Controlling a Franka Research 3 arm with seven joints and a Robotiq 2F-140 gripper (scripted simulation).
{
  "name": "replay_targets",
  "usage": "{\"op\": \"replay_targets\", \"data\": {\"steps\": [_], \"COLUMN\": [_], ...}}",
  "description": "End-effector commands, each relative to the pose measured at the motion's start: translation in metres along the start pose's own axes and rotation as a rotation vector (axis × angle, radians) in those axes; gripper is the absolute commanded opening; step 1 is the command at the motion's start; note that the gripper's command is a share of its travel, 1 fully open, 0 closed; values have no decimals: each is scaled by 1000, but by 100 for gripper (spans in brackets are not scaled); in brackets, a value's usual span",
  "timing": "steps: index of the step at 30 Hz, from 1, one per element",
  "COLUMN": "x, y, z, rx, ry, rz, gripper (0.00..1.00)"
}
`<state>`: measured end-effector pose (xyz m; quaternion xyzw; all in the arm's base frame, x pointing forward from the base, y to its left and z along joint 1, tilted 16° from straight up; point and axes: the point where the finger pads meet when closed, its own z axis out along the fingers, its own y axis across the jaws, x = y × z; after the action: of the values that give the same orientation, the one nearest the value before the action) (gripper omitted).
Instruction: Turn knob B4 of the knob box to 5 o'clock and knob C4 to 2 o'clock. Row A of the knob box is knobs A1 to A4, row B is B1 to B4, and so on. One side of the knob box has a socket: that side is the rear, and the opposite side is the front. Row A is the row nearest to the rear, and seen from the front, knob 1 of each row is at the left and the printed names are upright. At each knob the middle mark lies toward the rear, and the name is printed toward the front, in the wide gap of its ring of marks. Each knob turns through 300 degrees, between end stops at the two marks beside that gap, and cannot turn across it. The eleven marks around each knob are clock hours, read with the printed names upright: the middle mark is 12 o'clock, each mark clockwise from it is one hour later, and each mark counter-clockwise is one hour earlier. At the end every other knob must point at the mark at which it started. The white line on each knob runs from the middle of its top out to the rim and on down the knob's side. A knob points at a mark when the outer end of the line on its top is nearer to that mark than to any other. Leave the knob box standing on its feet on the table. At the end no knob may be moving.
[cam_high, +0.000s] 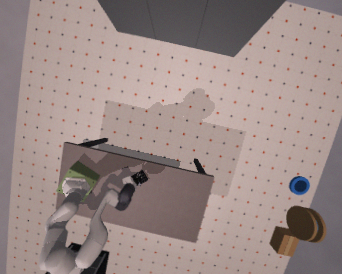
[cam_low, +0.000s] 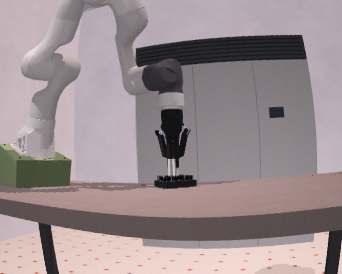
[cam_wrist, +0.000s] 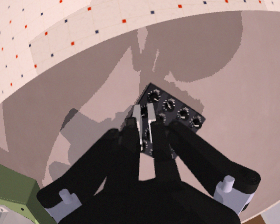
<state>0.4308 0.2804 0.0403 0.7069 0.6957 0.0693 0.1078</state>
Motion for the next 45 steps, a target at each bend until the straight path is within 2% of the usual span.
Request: {"op": "replay_targets", "data": {"steps": [1, 20, 40, 41, 45], "x": [1, 1, 1, 1, 1], "y": [0, 0, 0, 0, 0], "z": [0, 0, 0, 0, 0], "rx": [-15, -15, -15, -15, -15], "ry": [1, 2, 2, 2, 2], "rz": [156, 370, 386, 386, 386], "gripper": [5, 5, 5, 12, 12]}}
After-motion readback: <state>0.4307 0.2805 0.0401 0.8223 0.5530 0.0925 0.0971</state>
